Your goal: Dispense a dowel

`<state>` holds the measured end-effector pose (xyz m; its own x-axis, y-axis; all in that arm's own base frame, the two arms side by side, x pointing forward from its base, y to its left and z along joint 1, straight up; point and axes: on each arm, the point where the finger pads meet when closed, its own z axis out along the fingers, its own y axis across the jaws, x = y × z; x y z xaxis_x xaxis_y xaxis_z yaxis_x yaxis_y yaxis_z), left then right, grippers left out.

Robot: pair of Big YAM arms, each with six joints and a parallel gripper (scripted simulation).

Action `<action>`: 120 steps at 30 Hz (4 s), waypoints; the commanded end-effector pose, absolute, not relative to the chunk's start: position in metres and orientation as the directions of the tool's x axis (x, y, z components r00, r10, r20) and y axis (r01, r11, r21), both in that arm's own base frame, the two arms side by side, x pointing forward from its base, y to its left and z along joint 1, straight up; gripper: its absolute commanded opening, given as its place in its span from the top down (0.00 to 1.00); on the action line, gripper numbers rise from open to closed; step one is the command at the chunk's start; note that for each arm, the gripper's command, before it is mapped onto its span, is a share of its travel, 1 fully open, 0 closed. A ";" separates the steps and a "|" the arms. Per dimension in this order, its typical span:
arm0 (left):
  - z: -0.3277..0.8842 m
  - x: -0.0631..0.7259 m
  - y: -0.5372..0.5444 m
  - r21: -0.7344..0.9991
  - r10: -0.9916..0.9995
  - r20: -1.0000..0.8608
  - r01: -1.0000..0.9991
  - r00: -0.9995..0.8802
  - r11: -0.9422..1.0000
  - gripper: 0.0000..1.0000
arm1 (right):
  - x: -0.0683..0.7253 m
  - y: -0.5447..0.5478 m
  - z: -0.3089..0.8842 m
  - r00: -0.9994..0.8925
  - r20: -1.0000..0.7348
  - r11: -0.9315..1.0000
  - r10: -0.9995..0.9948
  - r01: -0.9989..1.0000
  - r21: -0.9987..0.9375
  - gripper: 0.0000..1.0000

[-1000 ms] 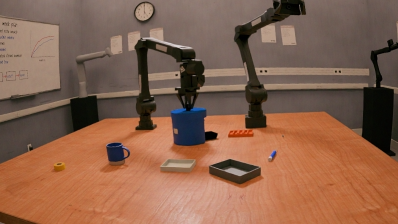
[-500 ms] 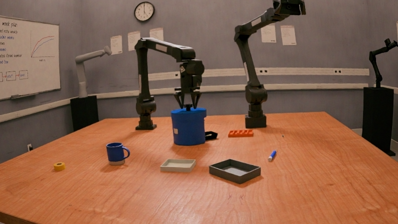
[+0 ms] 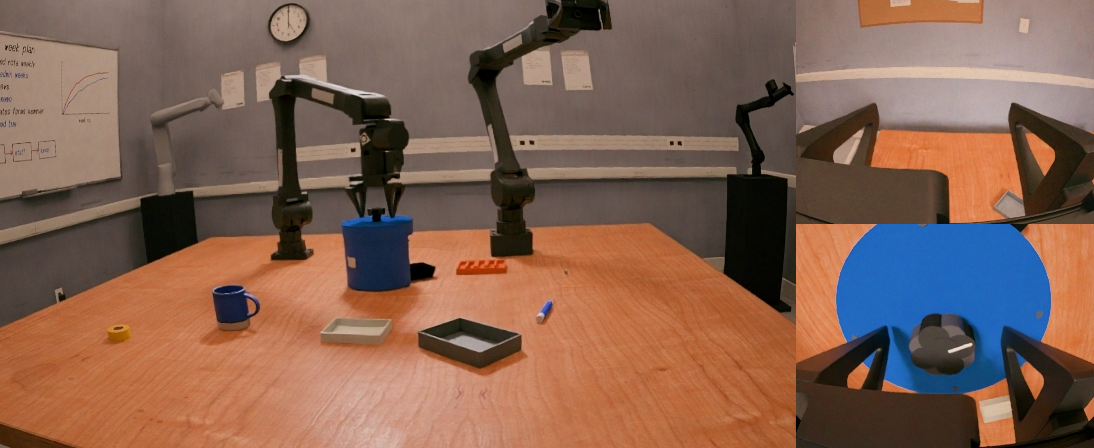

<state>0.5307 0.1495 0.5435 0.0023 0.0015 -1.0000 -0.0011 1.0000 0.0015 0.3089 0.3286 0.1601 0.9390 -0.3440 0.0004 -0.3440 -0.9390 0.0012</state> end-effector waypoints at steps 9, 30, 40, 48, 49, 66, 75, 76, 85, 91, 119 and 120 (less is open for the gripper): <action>0.541 0.531 0.157 -0.008 -0.008 -1.000 -0.012 -0.007 1.000 0.00 | 0.311 0.329 0.161 0.943 0.006 -0.943 -0.334 -0.334 -0.007 0.31; 0.541 0.531 0.157 -0.008 -0.008 -1.000 -0.012 -0.007 1.000 0.00 | 0.320 0.338 0.214 0.942 0.020 -0.942 -0.334 -0.333 -0.040 0.31; 0.541 0.531 0.157 -0.008 -0.008 -1.000 -0.012 -0.007 1.000 0.00 | 0.320 0.338 0.228 0.943 0.015 -0.942 -0.334 -0.333 -0.028 0.31; 0.558 0.527 0.134 0.013 0.012 -0.999 0.015 0.043 1.000 0.00 | 0.330 0.321 0.222 0.880 0.031 -0.879 -0.474 -0.470 -0.081 0.31; 0.559 0.527 0.132 0.015 0.015 -0.999 0.016 0.049 1.000 0.00 | 0.334 0.320 0.224 0.865 0.033 -0.863 -0.501 -0.496 -0.097 0.31; 0.551 0.530 0.105 0.007 0.006 -0.999 0.016 0.049 1.000 0.00 | 0.403 0.292 0.248 0.516 -0.031 -0.470 -0.856 -0.802 -0.368 0.31; 0.546 0.530 0.094 0.007 0.006 -0.999 0.019 0.049 1.000 0.00 | 0.432 0.270 0.267 0.357 -0.098 -0.274 -0.929 -0.841 -0.467 0.31; 0.546 0.530 0.092 0.006 0.005 -0.999 0.019 0.048 1.000 0.00 | 0.436 0.267 0.269 0.325 -0.117 -0.233 -0.939 -0.846 -0.480 0.31; 0.537 0.532 0.077 0.004 0.003 -0.999 0.016 0.042 1.000 0.00 | 0.470 0.240 0.293 0.094 -0.279 0.084 -0.956 -0.823 -0.562 0.31; 0.533 0.533 0.075 0.003 0.002 -0.999 0.013 0.038 1.000 0.00 | 0.479 0.229 0.303 0.046 -0.325 0.161 -0.945 -0.798 -0.581 0.31; 0.521 0.525 0.029 -0.003 -0.004 -0.999 0.016 0.044 1.000 0.00 | 0.534 0.110 0.403 -0.235 -0.837 0.849 -0.495 -0.335 -0.408 0.31; 0.520 0.525 0.027 -0.003 -0.004 -0.999 0.016 0.043 1.000 0.00 | 0.535 0.105 0.407 -0.232 -0.852 0.865 -0.470 -0.314 -0.391 0.31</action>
